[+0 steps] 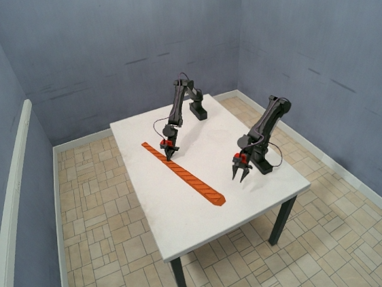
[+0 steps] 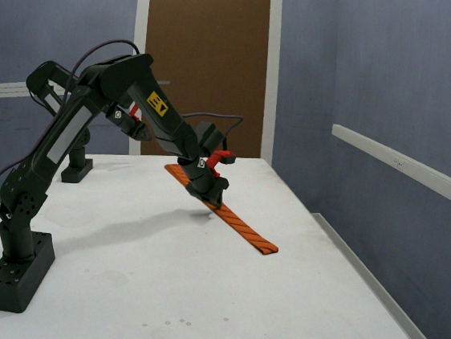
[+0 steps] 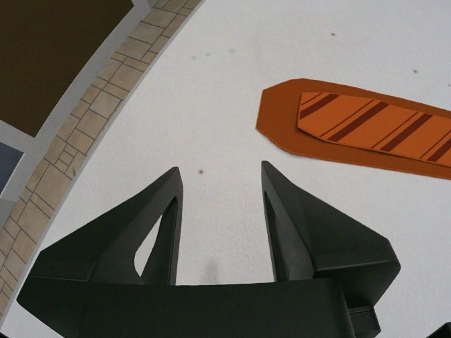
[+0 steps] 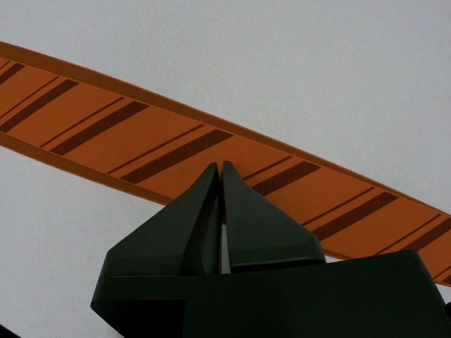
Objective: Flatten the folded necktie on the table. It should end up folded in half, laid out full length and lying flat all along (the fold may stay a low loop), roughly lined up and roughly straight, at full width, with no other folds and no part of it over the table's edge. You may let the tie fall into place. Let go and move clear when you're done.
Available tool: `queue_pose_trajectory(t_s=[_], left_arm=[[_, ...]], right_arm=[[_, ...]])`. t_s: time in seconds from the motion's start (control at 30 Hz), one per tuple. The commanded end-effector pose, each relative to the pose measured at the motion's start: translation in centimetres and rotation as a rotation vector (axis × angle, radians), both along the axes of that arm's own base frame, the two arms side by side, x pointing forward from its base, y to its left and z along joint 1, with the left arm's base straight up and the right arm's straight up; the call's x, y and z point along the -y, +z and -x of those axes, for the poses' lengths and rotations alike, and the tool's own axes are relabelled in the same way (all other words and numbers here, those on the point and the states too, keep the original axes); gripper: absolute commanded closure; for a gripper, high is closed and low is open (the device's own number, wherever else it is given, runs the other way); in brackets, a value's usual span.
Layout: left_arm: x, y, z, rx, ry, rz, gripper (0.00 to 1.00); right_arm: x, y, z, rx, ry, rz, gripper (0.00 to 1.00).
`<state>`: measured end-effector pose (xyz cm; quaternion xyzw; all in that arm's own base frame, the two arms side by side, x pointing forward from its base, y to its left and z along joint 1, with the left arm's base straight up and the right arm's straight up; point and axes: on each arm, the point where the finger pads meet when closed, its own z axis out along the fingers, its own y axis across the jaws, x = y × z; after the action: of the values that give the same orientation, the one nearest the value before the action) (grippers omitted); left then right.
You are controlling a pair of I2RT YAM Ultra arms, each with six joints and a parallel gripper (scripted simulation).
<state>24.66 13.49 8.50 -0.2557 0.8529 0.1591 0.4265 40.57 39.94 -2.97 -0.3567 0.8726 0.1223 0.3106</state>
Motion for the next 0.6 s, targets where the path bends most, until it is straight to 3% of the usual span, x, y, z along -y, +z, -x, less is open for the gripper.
queue_pose_trajectory(t_s=[0.0, 0.57], left_arm=[[-0.1, 1.4, -1.1, 0.003, -0.045, -0.019, 0.58], [1.5, 0.1, -3.6, -0.204, -0.365, -0.069, 0.59]], right_arm=[[-0.1, 0.2, 0.0, 0.007, 0.001, -0.018, 0.96], [-0.1, 0.2, 0.0, 0.007, 0.001, -0.018, 0.96]])
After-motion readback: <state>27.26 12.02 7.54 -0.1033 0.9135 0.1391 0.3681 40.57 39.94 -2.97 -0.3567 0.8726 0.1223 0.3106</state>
